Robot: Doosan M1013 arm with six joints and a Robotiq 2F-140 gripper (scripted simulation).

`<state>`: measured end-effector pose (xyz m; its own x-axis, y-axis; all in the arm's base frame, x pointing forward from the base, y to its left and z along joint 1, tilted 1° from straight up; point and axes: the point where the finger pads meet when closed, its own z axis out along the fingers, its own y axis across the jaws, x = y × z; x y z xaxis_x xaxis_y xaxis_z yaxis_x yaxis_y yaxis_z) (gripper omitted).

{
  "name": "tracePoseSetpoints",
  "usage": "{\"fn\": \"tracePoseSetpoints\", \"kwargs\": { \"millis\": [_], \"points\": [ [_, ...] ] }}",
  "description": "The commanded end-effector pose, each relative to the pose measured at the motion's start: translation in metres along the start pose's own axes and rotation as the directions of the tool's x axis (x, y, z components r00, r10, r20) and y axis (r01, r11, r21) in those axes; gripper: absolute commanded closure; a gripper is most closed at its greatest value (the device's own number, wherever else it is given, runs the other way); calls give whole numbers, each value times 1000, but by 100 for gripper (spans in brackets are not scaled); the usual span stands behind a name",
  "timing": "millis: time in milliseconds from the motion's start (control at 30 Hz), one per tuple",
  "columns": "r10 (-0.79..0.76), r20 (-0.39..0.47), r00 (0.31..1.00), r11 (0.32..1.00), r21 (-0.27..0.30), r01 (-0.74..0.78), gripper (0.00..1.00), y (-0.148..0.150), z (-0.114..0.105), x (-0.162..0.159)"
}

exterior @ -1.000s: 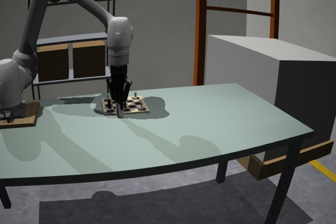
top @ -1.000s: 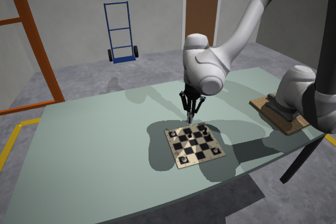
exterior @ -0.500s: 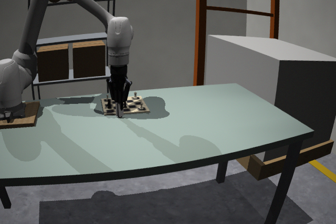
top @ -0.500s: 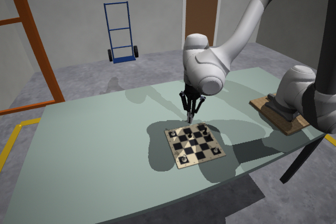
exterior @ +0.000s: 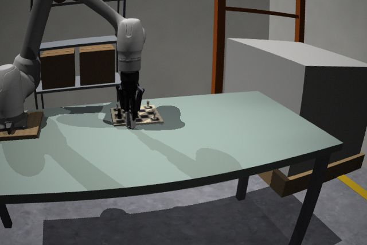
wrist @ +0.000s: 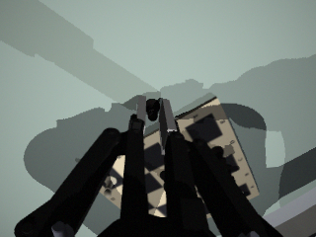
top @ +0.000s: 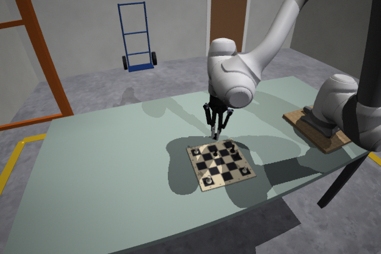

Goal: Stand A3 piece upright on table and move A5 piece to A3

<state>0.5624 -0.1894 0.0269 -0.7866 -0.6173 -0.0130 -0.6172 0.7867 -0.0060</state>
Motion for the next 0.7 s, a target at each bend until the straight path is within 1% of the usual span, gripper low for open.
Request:
{"fn": "tracePoseSetpoints", "kwargs": {
  "millis": [0,67,100,500,667],
  "points": [
    [0,0,1000,1000,0,0,84,0,0,0],
    [0,0,1000,1000,0,0,84,0,0,0],
    [0,0,1000,1000,0,0,80,0,0,0],
    [0,0,1000,1000,0,0,80,0,0,0],
    [0,0,1000,1000,0,0,80,0,-7,0]
  ]
}}
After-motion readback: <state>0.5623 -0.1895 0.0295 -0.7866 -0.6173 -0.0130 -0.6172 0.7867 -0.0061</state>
